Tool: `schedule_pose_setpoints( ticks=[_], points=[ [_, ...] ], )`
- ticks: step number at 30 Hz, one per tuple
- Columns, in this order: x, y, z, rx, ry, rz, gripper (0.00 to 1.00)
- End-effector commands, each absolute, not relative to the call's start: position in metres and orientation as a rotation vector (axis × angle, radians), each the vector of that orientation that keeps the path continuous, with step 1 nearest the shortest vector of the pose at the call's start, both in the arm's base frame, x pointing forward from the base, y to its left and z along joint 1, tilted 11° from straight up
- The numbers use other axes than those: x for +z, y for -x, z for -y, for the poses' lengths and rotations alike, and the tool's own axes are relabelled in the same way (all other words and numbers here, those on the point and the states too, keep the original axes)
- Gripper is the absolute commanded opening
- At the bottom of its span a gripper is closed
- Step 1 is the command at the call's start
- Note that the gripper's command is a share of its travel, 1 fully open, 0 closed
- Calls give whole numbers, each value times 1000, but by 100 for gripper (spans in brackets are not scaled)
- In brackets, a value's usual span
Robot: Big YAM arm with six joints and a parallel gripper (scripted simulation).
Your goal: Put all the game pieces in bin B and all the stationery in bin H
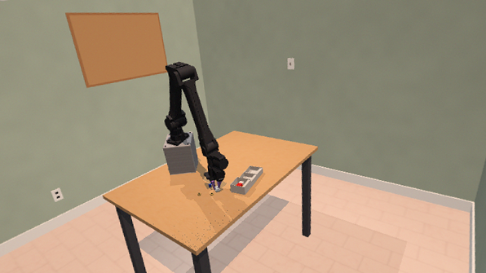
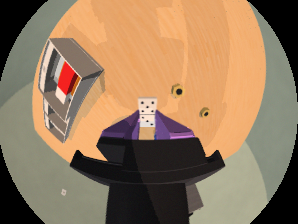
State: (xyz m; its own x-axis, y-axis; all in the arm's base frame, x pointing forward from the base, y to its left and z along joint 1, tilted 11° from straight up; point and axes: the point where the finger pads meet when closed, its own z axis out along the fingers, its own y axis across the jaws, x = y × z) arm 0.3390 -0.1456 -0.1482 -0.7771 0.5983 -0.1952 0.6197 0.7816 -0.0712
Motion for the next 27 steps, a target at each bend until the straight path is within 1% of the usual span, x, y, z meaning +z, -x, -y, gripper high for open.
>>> schedule_pose_setpoints(
  ticks=[1, 17, 18, 19, 27],
  points=[
    [-154, -339, 148, -195, -966, -2820, 20],
    [-155, -339, 149, -195, -966, -2816, 20],
    [-153, -329, 143, -195, -972, -2844, 20],
    [-138, -338, 144, -193, -963, -2810, 20],
    [-119, -337, 137, -192, -962, -2809, 20]
  ],
)
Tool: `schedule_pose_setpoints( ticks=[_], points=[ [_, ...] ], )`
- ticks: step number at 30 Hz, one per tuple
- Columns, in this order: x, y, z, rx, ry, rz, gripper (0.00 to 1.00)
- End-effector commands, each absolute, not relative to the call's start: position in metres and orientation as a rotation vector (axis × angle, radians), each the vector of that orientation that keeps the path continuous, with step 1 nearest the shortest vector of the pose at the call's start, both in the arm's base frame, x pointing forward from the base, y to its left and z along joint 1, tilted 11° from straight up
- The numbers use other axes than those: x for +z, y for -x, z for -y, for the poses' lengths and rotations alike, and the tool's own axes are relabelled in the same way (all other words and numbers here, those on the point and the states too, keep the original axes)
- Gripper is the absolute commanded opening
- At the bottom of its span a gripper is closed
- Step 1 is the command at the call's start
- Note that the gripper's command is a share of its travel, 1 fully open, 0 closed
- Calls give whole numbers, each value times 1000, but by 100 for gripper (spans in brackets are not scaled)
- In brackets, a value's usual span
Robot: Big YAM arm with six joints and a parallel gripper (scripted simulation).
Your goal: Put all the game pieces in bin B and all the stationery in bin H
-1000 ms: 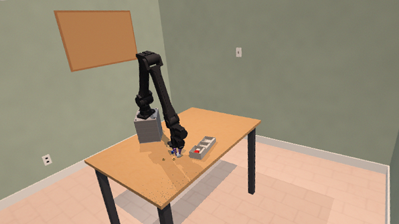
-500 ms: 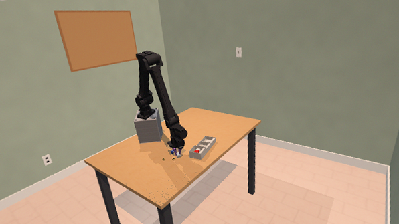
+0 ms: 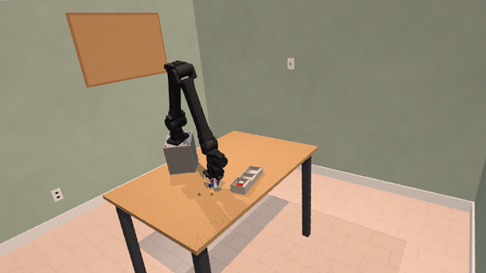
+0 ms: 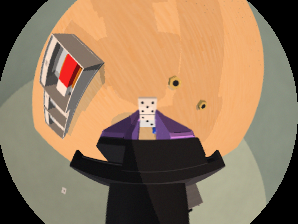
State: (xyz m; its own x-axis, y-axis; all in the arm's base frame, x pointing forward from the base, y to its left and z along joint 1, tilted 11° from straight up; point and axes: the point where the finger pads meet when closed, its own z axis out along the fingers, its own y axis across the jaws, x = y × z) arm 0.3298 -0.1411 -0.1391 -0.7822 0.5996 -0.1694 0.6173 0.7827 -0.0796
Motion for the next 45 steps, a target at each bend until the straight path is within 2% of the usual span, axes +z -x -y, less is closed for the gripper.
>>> schedule_pose_setpoints(
  ticks=[1, 10, 45],
  points=[
    [-115, -337, 136, -192, -962, -2809, 20],
    [-86, -334, 131, -195, -963, -2808, 20],
    [-75, -351, 139, -193, -961, -2778, 20]
  ],
)
